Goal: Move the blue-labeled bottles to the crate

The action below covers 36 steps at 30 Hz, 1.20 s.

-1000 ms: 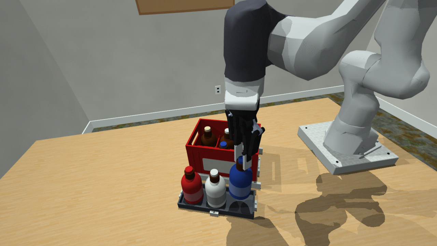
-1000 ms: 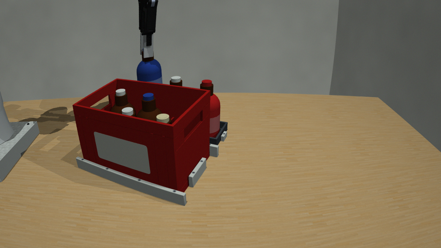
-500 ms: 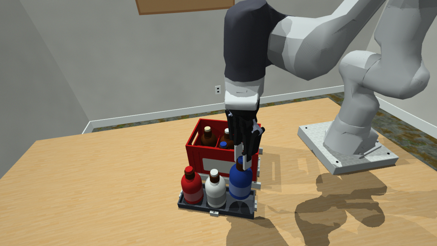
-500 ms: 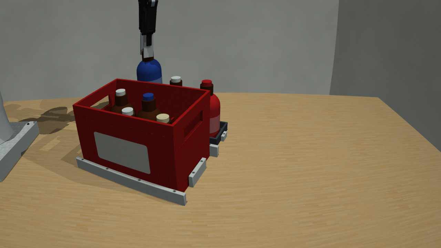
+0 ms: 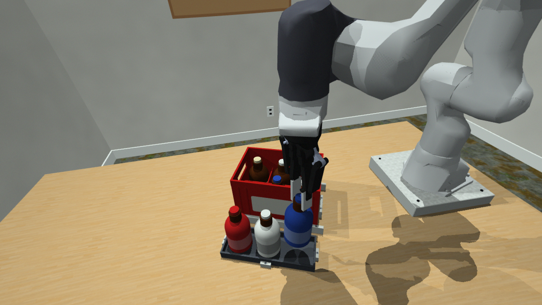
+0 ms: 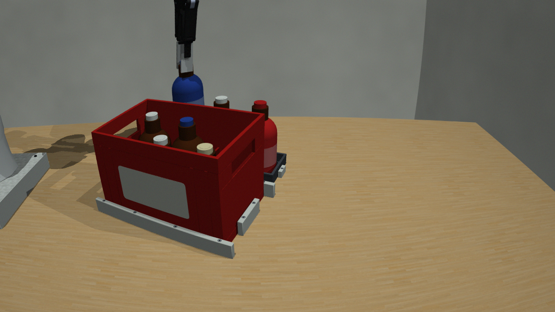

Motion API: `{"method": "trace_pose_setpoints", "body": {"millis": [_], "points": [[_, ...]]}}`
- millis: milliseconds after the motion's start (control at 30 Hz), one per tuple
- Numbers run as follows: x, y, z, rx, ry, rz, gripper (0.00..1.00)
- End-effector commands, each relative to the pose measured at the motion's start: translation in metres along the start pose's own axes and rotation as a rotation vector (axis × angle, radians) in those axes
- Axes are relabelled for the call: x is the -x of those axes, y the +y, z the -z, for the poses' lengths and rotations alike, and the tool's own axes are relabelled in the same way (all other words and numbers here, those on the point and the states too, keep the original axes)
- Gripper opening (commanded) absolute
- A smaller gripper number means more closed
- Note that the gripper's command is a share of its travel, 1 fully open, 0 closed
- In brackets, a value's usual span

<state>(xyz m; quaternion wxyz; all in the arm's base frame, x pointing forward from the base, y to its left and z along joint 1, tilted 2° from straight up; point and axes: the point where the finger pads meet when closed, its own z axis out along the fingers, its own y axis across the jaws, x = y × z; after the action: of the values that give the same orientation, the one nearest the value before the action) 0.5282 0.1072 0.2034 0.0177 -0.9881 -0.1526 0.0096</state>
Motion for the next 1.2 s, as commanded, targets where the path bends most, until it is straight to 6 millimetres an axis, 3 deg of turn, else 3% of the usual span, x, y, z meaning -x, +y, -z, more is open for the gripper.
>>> {"method": "trace_pose_setpoints", "body": {"millis": [0,1167], "points": [[-0.004,0.002,0.007,0.001,0.015,-0.001,0.00],[-0.003,0.003,0.035,0.001,0.015,-0.001,0.00]]}}
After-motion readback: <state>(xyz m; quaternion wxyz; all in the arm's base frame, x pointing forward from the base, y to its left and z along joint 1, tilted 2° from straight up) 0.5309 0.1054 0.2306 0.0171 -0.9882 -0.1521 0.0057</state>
